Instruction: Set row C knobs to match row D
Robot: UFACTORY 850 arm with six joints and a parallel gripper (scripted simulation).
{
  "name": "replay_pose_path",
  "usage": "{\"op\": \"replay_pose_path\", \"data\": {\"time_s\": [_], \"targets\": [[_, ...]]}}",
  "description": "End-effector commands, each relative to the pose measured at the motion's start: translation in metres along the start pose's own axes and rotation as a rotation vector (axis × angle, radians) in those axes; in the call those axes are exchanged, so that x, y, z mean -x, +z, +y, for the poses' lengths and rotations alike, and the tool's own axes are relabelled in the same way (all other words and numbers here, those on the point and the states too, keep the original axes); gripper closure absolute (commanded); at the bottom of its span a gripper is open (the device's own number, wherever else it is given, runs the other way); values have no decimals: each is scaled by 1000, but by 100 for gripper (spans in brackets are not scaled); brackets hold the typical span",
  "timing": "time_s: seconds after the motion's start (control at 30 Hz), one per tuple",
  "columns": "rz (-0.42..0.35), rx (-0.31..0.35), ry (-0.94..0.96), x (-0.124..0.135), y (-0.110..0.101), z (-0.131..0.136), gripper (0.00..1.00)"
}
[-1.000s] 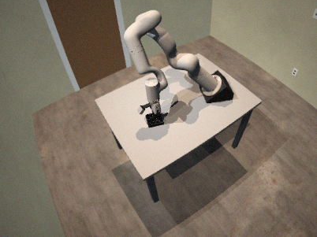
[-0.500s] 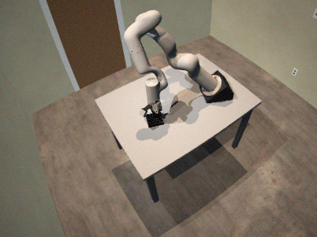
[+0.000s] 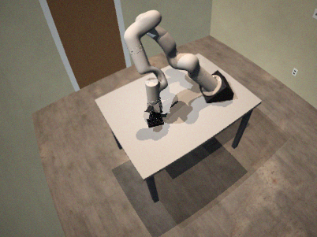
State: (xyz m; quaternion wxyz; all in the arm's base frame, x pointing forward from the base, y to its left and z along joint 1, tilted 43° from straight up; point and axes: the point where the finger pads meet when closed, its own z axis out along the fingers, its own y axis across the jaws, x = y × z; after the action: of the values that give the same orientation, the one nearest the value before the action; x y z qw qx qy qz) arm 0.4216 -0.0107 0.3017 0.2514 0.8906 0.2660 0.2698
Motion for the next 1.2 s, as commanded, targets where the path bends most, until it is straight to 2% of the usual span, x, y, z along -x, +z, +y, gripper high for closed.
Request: {"op": "replay_pose_path", "data": {"time_s": [0.0, 0.6, 1.17], "targets": [[-6, -5, -92, 0, 0, 0, 92], [-5, -6, -444, 0, 0, 0, 92], [-4, -7, -626, 0, 0, 0, 92]]}}
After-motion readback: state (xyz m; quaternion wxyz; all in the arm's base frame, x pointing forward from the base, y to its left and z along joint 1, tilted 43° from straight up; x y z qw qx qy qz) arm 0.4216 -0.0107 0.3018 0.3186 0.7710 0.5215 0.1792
